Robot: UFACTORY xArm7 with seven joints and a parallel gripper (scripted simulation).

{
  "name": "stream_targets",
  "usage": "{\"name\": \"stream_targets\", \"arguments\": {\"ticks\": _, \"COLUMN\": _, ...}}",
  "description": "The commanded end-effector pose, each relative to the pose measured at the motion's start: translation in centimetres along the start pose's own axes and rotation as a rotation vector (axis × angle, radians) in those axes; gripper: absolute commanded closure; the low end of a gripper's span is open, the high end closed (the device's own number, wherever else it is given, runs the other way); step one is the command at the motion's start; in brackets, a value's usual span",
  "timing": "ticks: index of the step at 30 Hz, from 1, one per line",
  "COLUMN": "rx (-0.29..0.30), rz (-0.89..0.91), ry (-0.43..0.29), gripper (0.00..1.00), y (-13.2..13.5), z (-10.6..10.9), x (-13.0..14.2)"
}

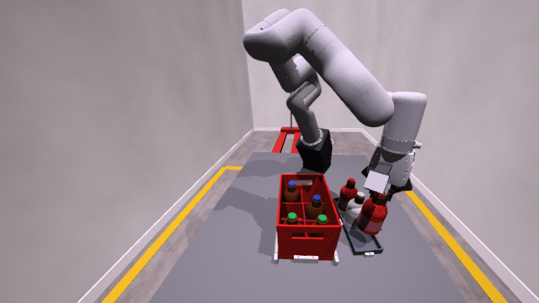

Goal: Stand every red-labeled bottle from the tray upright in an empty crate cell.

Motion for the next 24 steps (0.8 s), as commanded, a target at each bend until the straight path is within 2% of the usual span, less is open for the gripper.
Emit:
{"name": "stream_targets", "arguments": {"ticks": 1, "rx": -0.005, "rz": 0.0, "ry": 0.001, "gripper": 1.0, "y": -0.16, "z": 0.17, "x": -0.04}}
{"name": "stream_targets", "arguments": {"ticks": 24, "rx": -0.005, "rz": 0.0, "ry": 0.001, "gripper": 1.0, "y": -0.16, "z": 0.81, "x": -0.04}}
Point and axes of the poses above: the point where the finger pads meet when closed, its own z axis back along the fingers, its own y axis across the jaws, x = y × z, the point moved 2 cm from there along z, back along the fingers, and after that the axes turned 11 degrees about z, right-handed, at the moved point
